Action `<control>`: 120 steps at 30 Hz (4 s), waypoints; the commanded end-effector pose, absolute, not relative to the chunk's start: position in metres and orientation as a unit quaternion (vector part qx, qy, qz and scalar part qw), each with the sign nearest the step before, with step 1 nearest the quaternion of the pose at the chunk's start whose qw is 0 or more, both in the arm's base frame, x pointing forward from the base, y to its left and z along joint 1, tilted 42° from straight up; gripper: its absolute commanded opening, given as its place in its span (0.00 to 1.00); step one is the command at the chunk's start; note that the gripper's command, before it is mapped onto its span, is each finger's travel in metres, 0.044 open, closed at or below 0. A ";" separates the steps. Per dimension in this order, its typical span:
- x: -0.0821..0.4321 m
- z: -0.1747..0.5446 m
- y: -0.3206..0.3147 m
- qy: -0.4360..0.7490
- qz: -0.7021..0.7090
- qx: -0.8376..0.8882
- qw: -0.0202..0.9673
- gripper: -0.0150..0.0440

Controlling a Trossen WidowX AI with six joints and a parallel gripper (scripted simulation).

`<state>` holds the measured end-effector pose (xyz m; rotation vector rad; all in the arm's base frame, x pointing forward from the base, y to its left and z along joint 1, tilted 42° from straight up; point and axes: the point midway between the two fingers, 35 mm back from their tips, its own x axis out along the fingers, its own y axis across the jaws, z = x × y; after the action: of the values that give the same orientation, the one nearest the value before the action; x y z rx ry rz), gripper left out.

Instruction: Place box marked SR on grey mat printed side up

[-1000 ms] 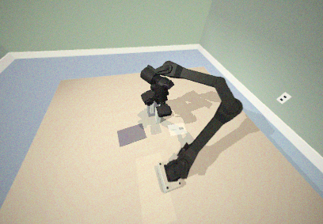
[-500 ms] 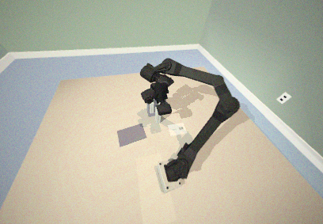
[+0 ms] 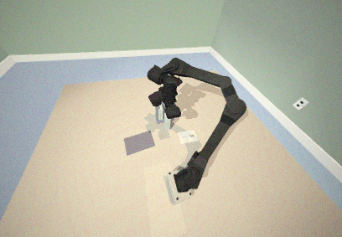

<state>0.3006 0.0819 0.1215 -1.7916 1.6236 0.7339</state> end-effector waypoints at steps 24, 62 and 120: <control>0.304 0.093 0.057 0.615 0.278 -0.674 0.301 0.66; 0.301 0.099 0.072 0.613 0.281 -0.676 0.298 0.51; 0.253 0.024 0.147 0.597 0.317 -0.689 0.262 0.51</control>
<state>0.2543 0.1489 0.0271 -1.8657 1.6093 0.8562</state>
